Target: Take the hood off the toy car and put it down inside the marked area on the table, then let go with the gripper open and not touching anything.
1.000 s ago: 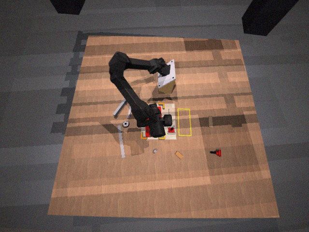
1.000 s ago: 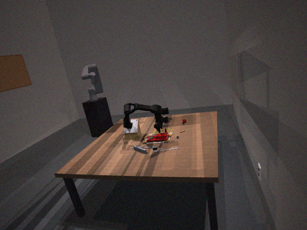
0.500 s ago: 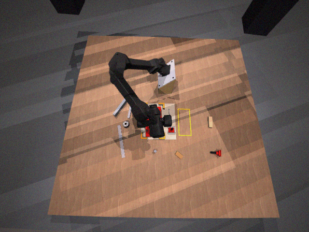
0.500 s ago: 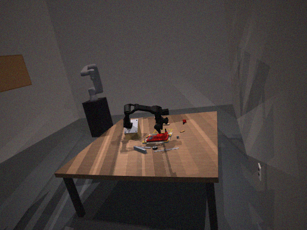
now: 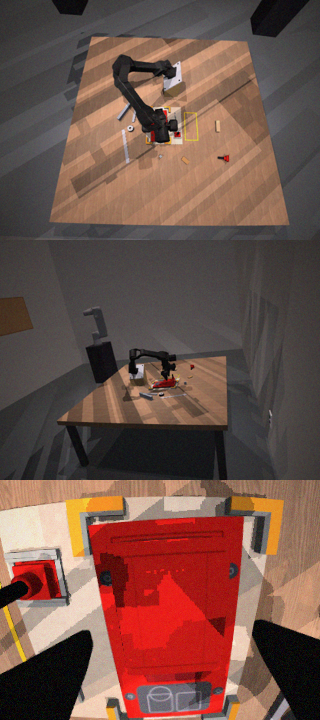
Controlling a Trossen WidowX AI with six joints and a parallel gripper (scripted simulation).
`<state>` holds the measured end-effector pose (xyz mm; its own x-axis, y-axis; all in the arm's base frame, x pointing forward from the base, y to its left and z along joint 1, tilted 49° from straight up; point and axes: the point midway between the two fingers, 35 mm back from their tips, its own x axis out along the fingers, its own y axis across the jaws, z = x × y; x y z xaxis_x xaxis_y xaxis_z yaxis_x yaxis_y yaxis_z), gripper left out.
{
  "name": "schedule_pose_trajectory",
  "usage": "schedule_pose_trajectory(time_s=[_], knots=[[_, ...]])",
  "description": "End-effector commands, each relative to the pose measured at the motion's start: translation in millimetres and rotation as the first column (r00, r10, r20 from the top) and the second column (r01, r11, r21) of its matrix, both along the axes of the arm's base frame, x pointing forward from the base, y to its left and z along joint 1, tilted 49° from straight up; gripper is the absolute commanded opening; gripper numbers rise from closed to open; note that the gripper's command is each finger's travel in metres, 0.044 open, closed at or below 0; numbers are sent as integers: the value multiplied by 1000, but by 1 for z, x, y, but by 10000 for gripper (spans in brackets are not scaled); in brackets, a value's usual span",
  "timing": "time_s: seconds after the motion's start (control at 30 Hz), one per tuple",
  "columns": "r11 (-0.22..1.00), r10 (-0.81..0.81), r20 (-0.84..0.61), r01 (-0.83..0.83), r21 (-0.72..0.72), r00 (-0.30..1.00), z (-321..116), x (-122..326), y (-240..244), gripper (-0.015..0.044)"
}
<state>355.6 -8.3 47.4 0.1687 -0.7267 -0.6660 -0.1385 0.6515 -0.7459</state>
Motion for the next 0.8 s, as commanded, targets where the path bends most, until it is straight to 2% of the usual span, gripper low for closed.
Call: schedule_pose_trajectory(time_s=[0.0,0.77], knots=[[1000,3,-5,-3,-6,1000,-2,0,-3,440],[1000,3,-4,-3,-7,1000,-10,2,-12,440]])
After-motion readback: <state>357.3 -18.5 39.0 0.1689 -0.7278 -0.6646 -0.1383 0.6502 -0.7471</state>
